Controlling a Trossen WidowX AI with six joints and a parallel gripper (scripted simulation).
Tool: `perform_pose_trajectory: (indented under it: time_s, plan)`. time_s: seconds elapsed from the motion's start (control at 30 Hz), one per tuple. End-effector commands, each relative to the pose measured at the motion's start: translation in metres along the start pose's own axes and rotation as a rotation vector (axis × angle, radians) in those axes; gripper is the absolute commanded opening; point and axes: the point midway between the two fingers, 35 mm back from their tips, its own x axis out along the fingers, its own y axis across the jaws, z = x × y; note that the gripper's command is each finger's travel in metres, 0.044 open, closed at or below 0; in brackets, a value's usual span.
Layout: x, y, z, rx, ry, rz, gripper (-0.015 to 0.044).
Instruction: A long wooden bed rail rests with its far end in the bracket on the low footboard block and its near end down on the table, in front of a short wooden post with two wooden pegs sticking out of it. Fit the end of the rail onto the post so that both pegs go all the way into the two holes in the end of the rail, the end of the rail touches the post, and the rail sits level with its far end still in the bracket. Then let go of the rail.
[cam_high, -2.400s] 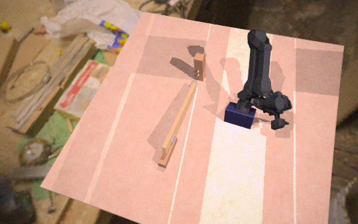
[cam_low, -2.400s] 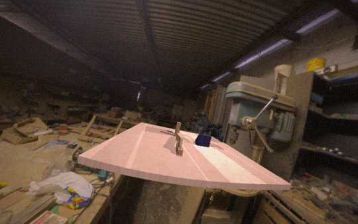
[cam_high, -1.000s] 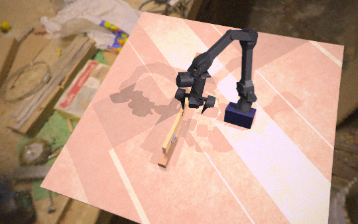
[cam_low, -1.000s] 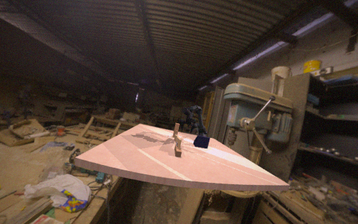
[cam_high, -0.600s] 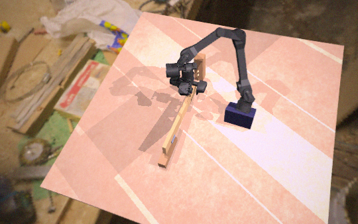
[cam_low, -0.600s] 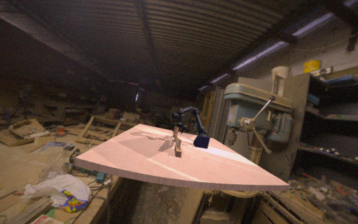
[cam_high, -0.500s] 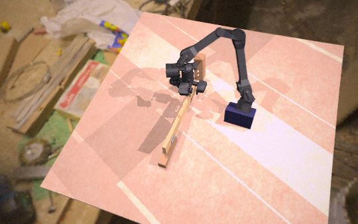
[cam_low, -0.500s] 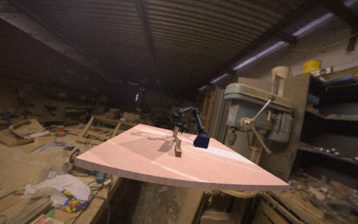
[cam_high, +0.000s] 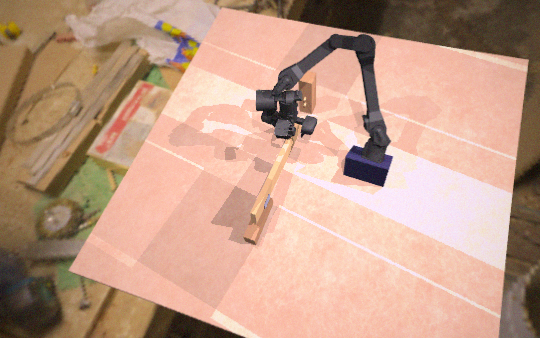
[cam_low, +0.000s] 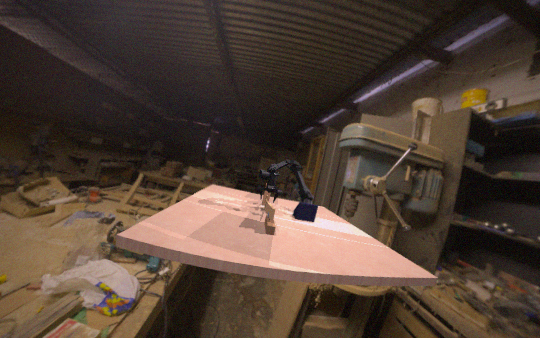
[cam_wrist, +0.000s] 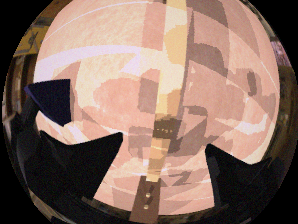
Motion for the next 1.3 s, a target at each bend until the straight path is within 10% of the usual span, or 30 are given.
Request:
perform_pose_trajectory:
  time_s: [0.0,0.93,1.27]
  plan:
    - [0.009,0.002,0.000,-0.007,0.006,0.010,0.0440]
    - [0.051,0.006,-0.002,-0.007,0.010,0.010,0.0440]
    - [0.051,0.006,-0.002,-0.007,0.010,0.010,0.0177]
